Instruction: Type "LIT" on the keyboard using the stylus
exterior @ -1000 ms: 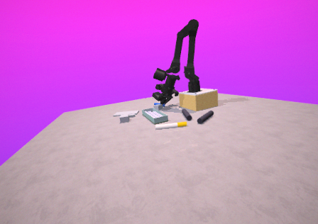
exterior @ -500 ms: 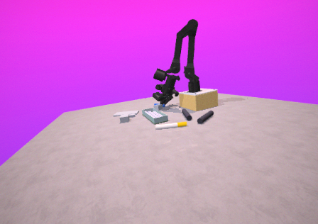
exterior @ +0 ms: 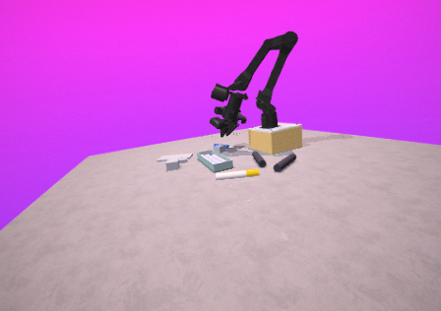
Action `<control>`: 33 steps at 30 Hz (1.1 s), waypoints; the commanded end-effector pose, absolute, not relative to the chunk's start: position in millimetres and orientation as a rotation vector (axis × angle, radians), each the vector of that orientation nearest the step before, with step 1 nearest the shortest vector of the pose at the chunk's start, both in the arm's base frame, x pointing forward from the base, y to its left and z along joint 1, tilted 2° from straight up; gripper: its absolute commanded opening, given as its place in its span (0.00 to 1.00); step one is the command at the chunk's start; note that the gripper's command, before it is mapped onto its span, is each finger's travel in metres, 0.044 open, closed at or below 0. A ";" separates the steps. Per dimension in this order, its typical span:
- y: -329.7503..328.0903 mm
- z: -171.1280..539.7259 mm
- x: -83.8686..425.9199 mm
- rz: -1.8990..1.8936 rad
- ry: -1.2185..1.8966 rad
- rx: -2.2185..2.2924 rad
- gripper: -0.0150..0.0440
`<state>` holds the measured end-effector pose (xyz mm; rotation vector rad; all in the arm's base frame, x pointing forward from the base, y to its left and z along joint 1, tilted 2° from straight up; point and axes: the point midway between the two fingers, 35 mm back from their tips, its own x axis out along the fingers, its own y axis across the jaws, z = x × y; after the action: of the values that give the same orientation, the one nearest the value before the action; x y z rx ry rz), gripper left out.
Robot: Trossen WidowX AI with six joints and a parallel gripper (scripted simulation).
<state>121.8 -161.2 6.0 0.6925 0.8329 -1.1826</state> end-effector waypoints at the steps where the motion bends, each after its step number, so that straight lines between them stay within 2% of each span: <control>1: -159.0 17.8 120.1 -1.176 0.832 0.692 0.51; 10: -159.5 15.2 119.0 -1.179 0.875 0.702 0.51; 24: -186.6 21.4 128.6 -0.953 1.496 1.061 0.51; 33: -205.6 17.8 131.9 -0.766 1.676 1.328 0.51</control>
<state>130.9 -202.8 18.4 1.2603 1.6399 -0.8218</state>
